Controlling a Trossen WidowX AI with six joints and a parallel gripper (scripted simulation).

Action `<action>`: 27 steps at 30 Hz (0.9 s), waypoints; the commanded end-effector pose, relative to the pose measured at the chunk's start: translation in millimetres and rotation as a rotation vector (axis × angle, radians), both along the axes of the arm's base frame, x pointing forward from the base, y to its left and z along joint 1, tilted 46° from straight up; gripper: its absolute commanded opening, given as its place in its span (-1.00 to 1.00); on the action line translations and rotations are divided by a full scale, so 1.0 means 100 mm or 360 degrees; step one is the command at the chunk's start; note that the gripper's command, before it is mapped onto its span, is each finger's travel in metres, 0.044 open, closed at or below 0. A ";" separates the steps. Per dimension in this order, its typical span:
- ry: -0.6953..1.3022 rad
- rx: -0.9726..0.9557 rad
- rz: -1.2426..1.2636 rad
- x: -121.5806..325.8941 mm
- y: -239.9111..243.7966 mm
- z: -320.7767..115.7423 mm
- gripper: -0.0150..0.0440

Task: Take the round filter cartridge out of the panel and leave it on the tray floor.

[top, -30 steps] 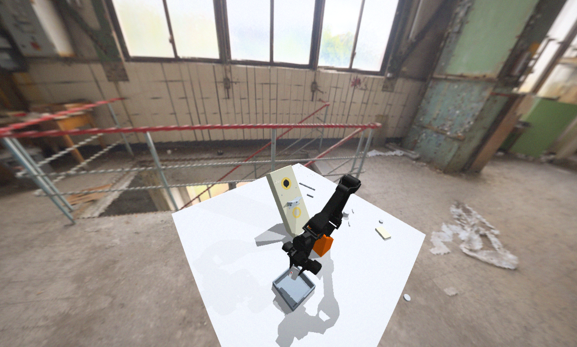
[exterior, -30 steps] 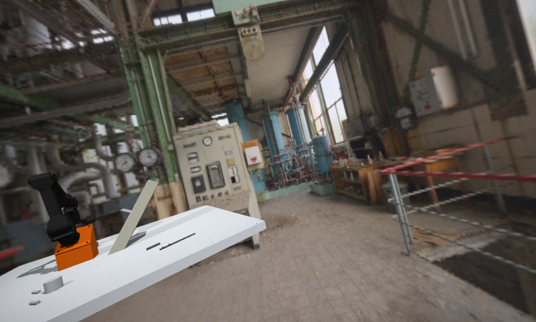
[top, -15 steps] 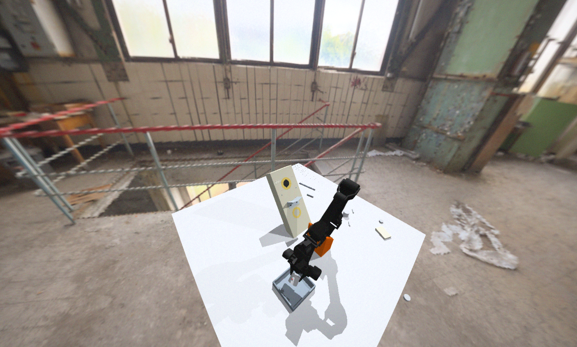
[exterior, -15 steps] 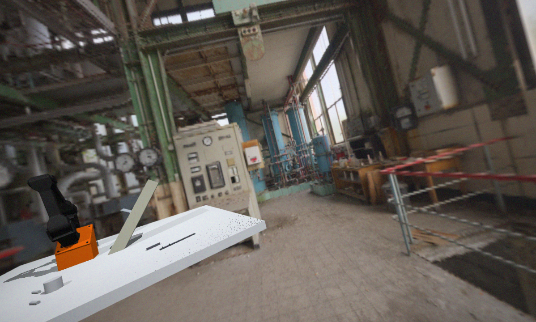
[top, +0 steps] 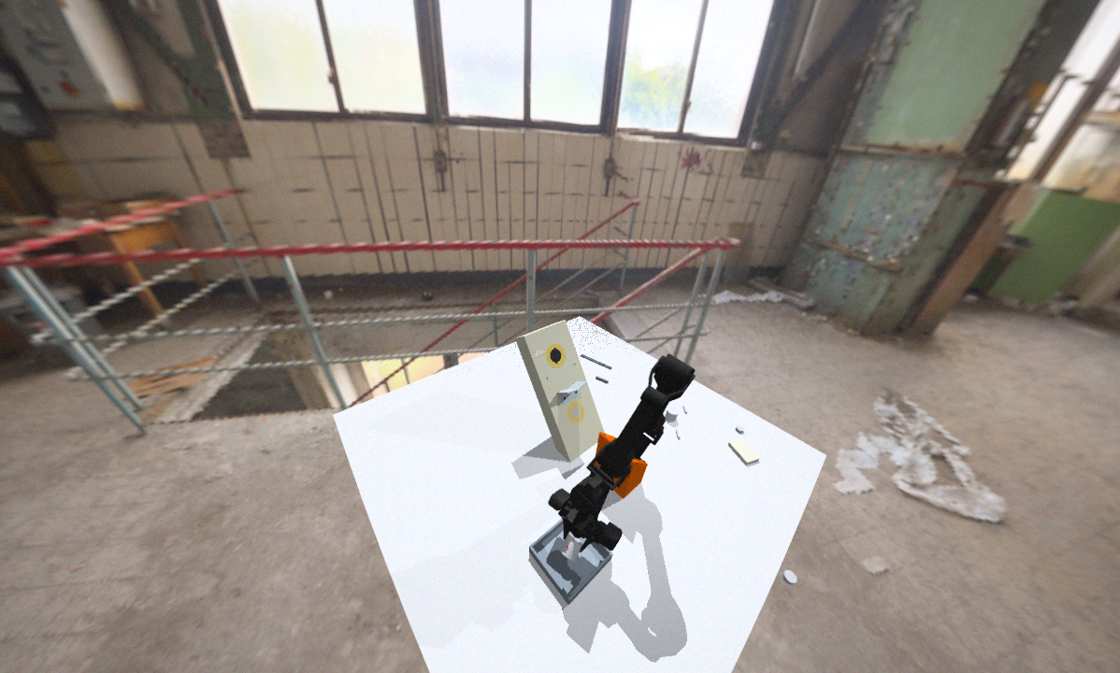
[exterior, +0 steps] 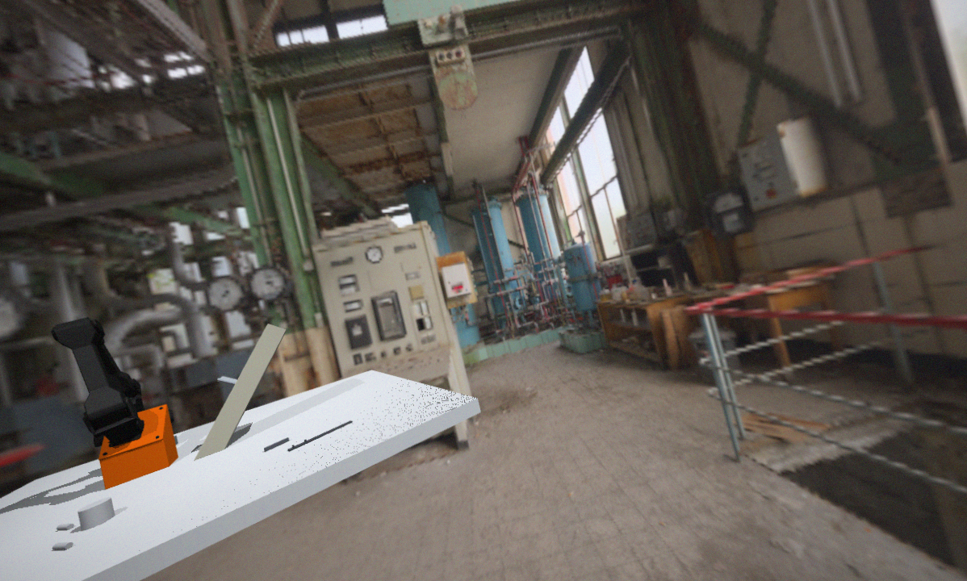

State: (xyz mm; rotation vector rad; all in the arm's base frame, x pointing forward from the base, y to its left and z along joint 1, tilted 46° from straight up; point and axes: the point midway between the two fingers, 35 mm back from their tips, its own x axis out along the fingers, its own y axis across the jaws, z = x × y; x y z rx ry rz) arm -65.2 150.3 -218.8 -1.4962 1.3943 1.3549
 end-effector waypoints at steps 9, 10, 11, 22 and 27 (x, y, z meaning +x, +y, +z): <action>0.0000 0.0001 0.0000 0.00 0.01 0.00 0.75; 0.0000 0.0001 0.0000 0.00 0.01 0.00 0.84; 0.0000 0.0001 0.0000 0.00 0.01 0.00 0.93; -0.0001 0.0002 -0.0001 -0.01 0.50 0.50 1.00; 0.0008 0.0025 -0.0009 -0.03 0.47 0.41 1.00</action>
